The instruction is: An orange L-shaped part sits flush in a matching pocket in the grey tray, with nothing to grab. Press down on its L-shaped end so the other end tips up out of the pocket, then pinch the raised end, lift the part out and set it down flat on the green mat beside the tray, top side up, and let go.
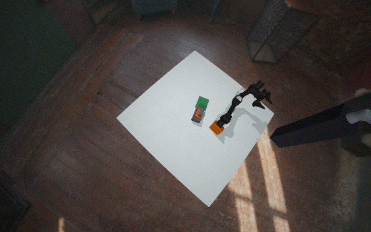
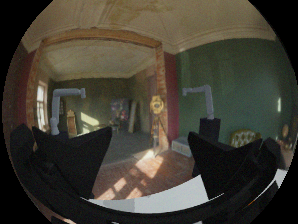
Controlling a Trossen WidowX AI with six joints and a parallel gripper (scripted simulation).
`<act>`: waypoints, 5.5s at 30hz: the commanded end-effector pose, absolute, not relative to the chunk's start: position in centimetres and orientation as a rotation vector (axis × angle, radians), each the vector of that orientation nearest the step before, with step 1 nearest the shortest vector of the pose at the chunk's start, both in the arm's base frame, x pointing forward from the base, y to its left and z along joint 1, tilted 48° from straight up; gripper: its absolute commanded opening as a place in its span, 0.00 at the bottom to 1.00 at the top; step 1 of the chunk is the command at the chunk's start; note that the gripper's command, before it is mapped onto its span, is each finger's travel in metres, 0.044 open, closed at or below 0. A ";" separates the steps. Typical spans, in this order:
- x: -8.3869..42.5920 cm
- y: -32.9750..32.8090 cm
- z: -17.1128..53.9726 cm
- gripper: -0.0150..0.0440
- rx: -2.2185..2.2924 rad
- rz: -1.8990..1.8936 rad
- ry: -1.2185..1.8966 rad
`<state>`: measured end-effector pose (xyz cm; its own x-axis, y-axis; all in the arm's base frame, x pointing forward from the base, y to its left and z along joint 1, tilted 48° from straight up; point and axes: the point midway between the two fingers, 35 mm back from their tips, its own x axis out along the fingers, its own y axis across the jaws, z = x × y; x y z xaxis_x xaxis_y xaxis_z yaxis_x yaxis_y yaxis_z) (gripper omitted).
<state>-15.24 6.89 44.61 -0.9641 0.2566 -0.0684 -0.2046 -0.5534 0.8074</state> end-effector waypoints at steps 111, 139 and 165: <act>21.5 5.5 -10.7 0.56 -0.956 -0.318 1.573; 21.0 13.2 -3.4 0.56 -0.969 -0.306 1.566; 21.3 13.0 -3.1 0.69 -0.890 -0.382 1.536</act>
